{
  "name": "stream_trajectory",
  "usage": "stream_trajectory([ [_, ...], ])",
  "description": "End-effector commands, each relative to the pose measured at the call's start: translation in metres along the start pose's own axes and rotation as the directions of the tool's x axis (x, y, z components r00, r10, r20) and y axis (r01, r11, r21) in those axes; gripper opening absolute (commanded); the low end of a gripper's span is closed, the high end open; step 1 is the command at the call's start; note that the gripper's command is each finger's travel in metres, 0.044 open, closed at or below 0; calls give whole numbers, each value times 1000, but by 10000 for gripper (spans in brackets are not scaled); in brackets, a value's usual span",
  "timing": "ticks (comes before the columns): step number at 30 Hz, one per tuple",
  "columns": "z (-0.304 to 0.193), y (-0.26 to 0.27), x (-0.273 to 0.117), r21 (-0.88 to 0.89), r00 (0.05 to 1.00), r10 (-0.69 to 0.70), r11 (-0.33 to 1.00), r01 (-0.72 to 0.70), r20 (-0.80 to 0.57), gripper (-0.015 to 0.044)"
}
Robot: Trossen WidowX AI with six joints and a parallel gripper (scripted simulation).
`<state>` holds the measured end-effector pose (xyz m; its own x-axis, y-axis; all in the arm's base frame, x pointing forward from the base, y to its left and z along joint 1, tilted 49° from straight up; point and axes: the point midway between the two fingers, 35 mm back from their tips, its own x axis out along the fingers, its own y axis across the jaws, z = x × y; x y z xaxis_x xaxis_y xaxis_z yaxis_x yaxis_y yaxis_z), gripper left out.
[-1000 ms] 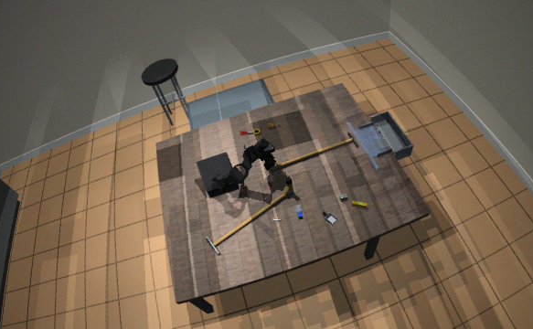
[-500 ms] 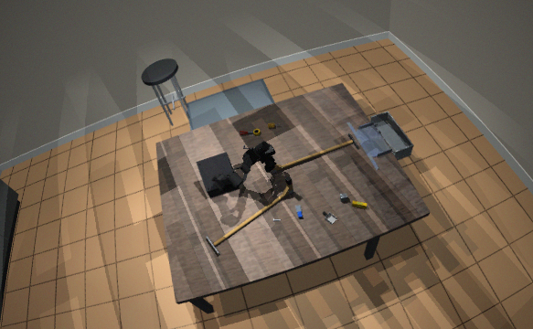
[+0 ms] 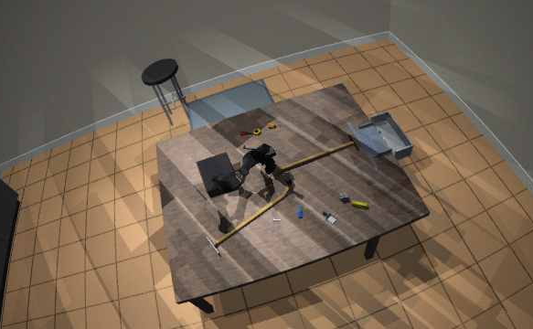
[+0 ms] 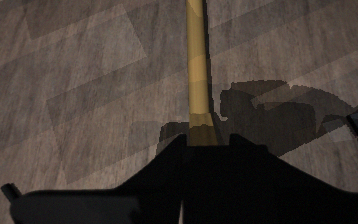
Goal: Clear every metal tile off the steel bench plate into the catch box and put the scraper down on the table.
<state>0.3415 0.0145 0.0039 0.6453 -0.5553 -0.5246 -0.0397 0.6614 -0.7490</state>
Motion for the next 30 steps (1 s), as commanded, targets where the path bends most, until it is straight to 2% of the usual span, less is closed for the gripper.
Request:
stream_trajectory([
  [1,3,-9,-2,17,1000,-12,1000,12,7,0],
  [30,21,-24,11,26,1000,-23,999,23,5,0],
])
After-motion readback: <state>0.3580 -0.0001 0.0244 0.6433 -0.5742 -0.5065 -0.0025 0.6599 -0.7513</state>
